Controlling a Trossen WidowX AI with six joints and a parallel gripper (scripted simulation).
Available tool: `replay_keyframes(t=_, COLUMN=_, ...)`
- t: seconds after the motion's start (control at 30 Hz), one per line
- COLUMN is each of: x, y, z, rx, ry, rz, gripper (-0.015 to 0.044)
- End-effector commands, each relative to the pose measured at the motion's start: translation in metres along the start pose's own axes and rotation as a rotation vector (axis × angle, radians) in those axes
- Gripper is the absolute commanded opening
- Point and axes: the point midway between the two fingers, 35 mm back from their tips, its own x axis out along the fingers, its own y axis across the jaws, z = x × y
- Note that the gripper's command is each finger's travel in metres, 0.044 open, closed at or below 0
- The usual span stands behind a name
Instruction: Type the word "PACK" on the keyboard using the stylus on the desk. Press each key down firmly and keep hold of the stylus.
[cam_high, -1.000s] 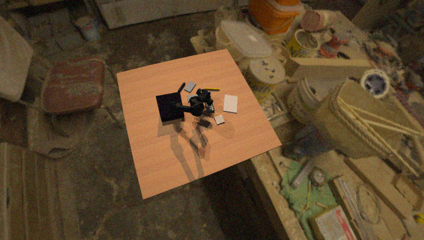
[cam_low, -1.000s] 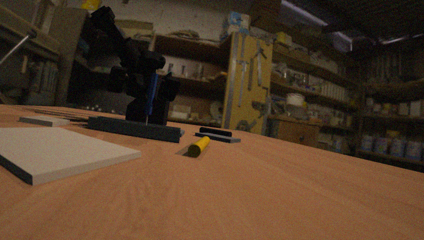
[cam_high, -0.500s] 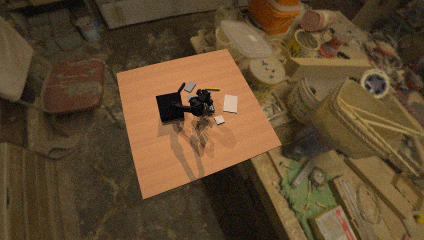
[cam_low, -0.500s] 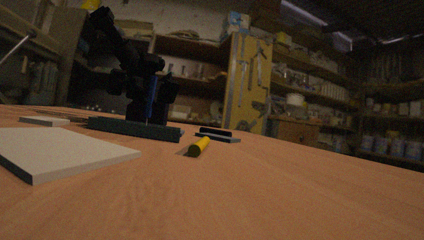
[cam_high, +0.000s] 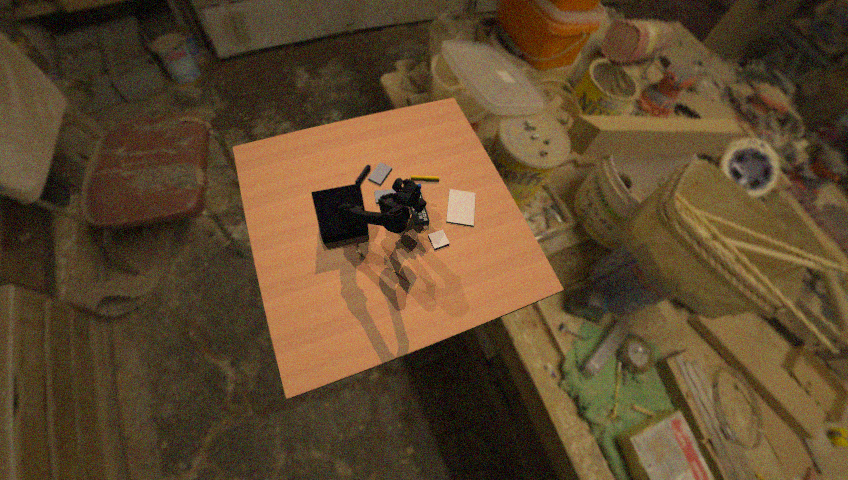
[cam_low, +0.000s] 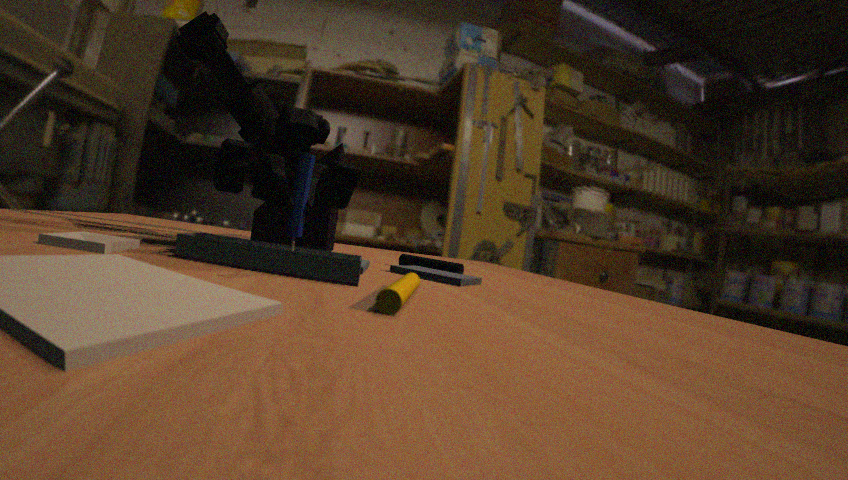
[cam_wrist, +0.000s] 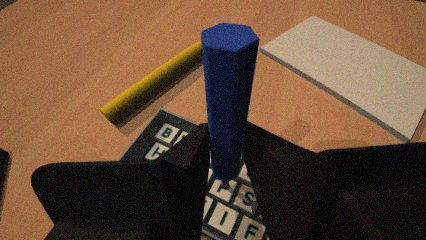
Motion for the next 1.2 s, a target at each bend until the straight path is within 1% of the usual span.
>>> replay_keyframes(t=0.0, x=-0.001, y=0.000, z=0.003, rx=-0.003, ry=-0.001, rz=0.002, gripper=0.0081)
replay_keyframes(t=0.33, x=-0.018, y=0.000, z=0.032, rx=-0.001, ry=-0.003, rz=0.002, gripper=0.0081)
replay_keyframes(t=0.5, x=-0.017, y=0.000, z=0.032, rx=-0.006, ry=-0.011, rz=0.005, gripper=0.0079)
replay_keyframes(t=0.7, x=-0.017, y=0.000, z=0.032, rx=-0.006, ry=-0.011, rz=0.005, gripper=0.0039)
replay_keyframes(t=0.73, x=-0.017, y=0.000, z=0.032, rx=-0.006, ry=-0.011, rz=0.005, gripper=0.0013)
replay_keyframes(t=0.77, x=-0.017, y=-0.002, z=0.032, rx=-0.006, ry=-0.011, rz=0.006, gripper=0.0000)
replay_keyframes(t=1.17, x=-0.028, y=-0.052, z=0.025, rx=-0.004, ry=-0.033, rz=0.012, gripper=0.0000)
